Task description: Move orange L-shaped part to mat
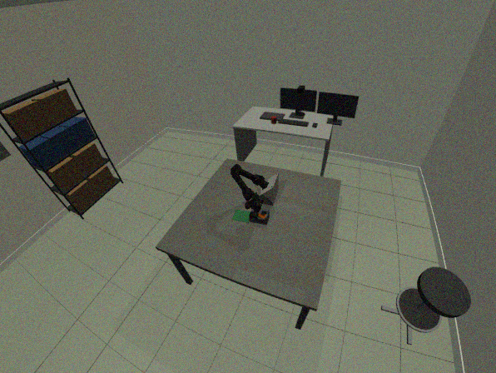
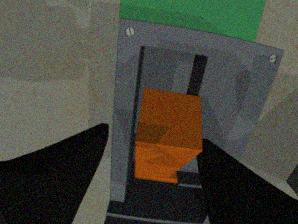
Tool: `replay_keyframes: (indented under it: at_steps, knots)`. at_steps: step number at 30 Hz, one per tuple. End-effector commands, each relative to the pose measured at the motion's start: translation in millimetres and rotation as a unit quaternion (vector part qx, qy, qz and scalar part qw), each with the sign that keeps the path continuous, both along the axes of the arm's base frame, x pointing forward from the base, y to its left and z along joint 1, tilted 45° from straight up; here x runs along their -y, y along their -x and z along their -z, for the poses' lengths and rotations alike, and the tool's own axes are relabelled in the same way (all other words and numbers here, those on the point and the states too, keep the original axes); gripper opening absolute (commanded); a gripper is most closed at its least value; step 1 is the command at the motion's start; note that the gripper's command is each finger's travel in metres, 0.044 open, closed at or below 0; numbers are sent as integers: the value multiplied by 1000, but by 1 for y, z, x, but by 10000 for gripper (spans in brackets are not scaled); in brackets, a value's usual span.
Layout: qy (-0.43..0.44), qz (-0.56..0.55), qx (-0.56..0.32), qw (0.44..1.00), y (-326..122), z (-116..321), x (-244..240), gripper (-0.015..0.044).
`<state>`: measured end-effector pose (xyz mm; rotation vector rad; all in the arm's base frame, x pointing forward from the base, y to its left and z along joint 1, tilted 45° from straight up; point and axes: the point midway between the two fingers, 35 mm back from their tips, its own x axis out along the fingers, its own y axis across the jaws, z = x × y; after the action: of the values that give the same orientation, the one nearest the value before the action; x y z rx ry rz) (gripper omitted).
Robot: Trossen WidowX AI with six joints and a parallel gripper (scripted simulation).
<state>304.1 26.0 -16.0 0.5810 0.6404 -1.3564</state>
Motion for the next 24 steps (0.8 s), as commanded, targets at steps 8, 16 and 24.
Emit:
replay_keyframes:
  at_steps: [8,16,24]
  knots:
    - [0,0,0,1000,0,0,0,161]
    - [0,0,0,1000,0,0,0,108]
    - [0,0,0,1000,0,0,0,0]
